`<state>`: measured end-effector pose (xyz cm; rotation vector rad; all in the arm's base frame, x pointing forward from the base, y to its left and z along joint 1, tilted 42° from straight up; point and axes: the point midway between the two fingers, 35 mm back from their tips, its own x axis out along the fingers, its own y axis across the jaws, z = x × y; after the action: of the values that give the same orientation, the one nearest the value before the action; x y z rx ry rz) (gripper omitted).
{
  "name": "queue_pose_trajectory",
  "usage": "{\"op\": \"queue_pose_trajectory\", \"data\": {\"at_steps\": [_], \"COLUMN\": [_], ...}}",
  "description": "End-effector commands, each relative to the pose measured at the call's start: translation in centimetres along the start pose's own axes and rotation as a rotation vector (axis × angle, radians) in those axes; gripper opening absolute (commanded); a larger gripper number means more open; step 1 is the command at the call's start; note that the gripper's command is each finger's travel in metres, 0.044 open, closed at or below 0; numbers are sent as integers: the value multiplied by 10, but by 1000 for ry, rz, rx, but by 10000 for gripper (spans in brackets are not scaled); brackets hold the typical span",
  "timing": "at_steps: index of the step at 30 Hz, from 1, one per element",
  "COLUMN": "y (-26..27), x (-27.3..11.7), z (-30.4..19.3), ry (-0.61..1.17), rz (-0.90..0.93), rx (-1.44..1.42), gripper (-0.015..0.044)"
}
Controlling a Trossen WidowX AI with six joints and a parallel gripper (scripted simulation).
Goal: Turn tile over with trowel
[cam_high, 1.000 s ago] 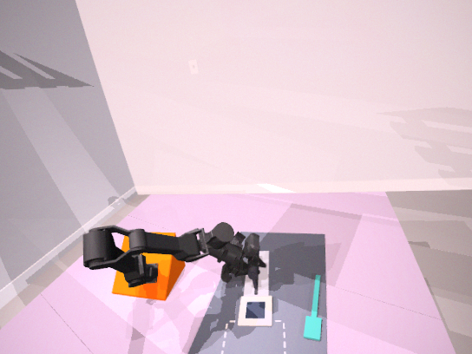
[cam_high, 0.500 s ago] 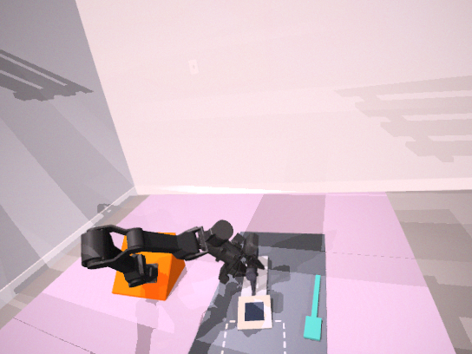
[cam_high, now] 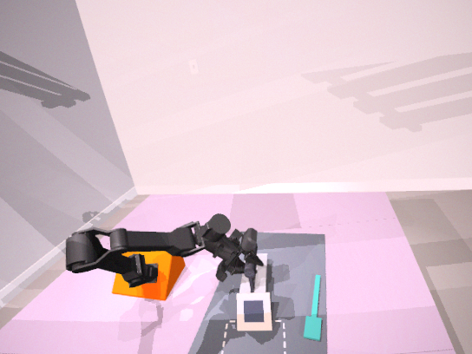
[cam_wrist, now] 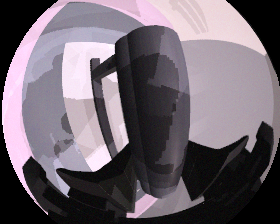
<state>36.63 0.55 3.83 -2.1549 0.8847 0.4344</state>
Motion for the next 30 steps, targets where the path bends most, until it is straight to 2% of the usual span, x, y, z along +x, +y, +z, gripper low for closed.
{"op": "queue_pose_trajectory", "data": {"at_steps": [1,22,30], "y": [-12,-14,-18], "x": [-5,-8,-10], "z": [-10,-61,-51], "ry": [3,4,1], "rz": [-20,-20,-17], "rx": [7,5,7], "gripper": [0,0,0]}}
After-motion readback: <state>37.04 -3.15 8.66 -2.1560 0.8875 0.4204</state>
